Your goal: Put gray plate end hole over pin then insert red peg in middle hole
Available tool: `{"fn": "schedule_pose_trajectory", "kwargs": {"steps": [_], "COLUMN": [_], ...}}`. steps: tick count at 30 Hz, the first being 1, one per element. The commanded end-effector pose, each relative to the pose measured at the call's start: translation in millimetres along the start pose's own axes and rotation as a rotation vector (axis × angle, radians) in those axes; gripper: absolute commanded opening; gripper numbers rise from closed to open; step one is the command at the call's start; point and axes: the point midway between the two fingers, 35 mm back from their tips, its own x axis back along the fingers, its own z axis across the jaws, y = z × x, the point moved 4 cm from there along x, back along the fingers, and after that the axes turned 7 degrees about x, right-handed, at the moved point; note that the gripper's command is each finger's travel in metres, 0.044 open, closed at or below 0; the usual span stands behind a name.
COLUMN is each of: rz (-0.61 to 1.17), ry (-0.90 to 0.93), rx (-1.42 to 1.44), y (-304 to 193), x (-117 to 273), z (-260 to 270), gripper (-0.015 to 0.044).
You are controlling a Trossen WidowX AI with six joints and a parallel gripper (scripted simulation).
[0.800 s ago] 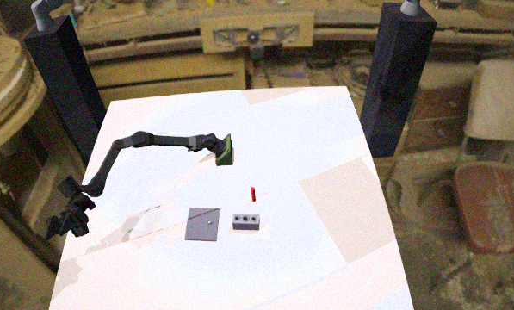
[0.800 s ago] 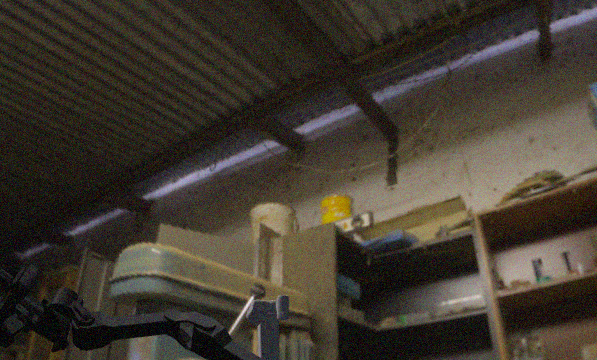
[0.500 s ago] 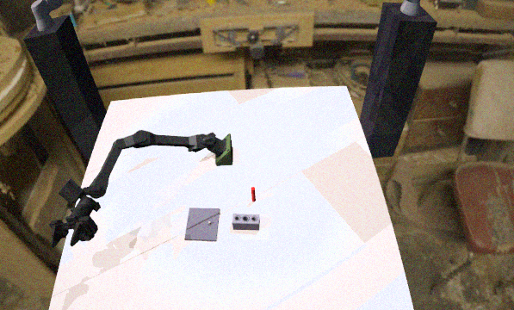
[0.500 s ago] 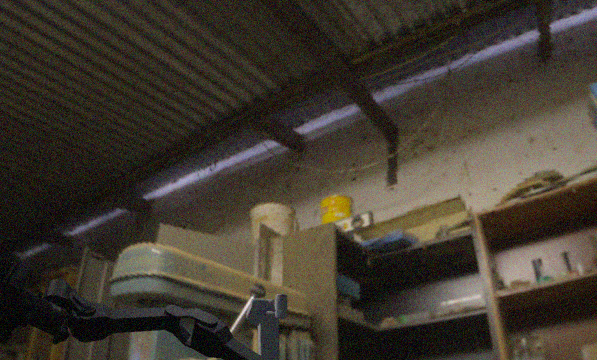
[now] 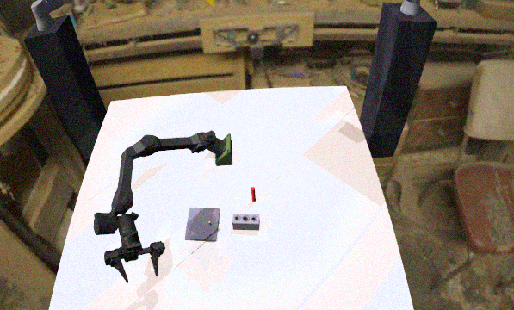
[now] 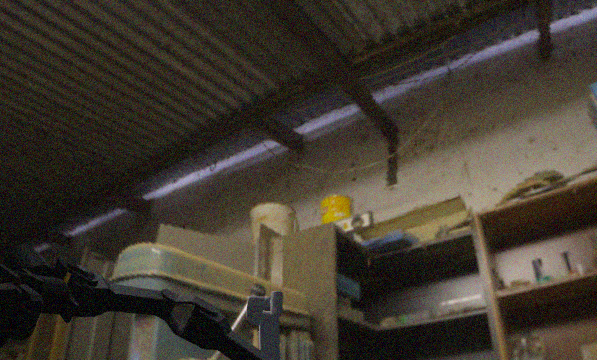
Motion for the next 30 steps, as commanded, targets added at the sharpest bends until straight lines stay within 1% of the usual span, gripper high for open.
{"fn": "schedule_pose_trajectory", "kwargs": {"steps": [1,7,9,13,17,19,22,27,29,30], "rz": [-0.002,0.035,0.071,0.189,0.36,0.497,0.771,1.35,1.633,1.748], "ry": [-0.098,-0.338,-0.439,-0.646,-0.844,-0.963,-1.136,-1.357,-1.424,-1.446], "rx": [0.141,0.5,0.666,1.034,1.413,1.653,2.027,2.542,2.698,2.746], "y": [-16.6,-54.7,-70.6,-101.3,-125.7,-137.7,-153.5,-172.2,-178.5,-180.8], "x": [-10.8,-26.5,-28.4,-23.9,-9.8,2.7,26.6,67.6,83.0,88.4], "z": [-26.6,-91.3,-118.6,-174.1,-224.2,-251.9,-289.0,-328.8,-338.8,-341.8], "gripper": [0.044,0.044,0.044,0.044,0.044,0.044,0.044,0.044,0.044,0.044]}}
